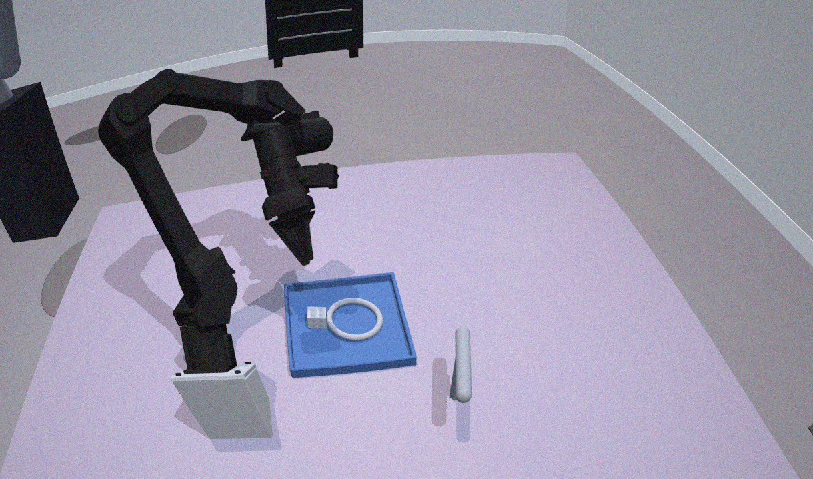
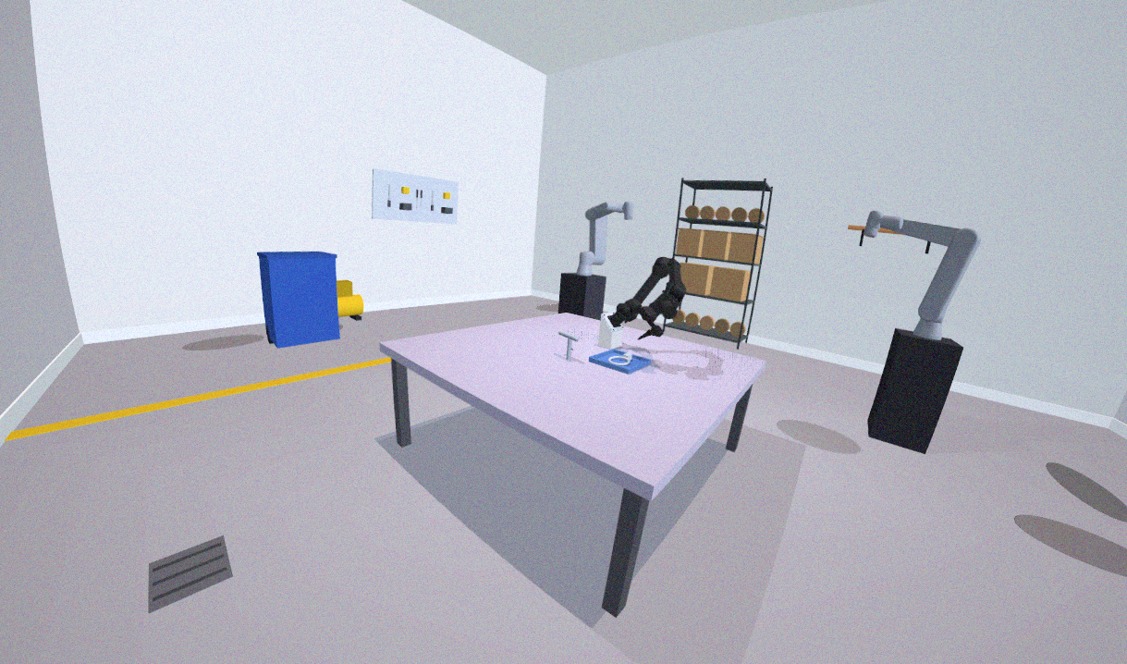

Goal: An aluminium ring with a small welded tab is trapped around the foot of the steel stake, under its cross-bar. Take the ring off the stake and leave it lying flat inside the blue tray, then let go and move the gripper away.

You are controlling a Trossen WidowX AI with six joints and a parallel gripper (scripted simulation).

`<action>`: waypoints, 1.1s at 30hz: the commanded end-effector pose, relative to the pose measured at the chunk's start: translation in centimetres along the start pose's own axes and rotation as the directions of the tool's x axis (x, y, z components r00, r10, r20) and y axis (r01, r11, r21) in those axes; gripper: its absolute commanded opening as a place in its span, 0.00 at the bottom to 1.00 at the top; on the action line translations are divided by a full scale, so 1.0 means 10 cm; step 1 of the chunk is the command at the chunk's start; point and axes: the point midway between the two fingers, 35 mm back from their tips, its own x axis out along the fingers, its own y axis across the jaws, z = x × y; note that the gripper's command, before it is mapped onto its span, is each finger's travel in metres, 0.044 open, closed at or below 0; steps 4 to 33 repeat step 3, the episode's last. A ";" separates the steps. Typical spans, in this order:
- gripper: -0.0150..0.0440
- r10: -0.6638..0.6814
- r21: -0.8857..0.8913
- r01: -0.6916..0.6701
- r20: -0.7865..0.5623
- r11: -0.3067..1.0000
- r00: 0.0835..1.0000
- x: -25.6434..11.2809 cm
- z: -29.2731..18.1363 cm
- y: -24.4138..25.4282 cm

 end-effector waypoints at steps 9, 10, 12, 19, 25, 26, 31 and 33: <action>1.00 0.000 0.003 0.000 0.002 1.000 1.000 0.00 0.00 0.00; 1.00 0.000 0.003 0.000 0.002 1.000 1.000 0.00 0.00 0.00; 1.00 0.000 0.003 0.000 0.002 1.000 1.000 0.00 0.00 0.00; 1.00 0.000 0.003 0.000 0.002 1.000 1.000 0.00 0.00 0.00; 1.00 0.000 0.003 0.000 0.002 1.000 1.000 0.00 0.00 0.00; 1.00 0.000 0.003 0.000 0.002 1.000 1.000 0.00 0.00 0.00; 1.00 0.000 0.003 0.000 0.002 1.000 1.000 0.00 0.00 0.00; 1.00 0.000 0.003 0.000 0.002 1.000 1.000 0.00 0.00 0.00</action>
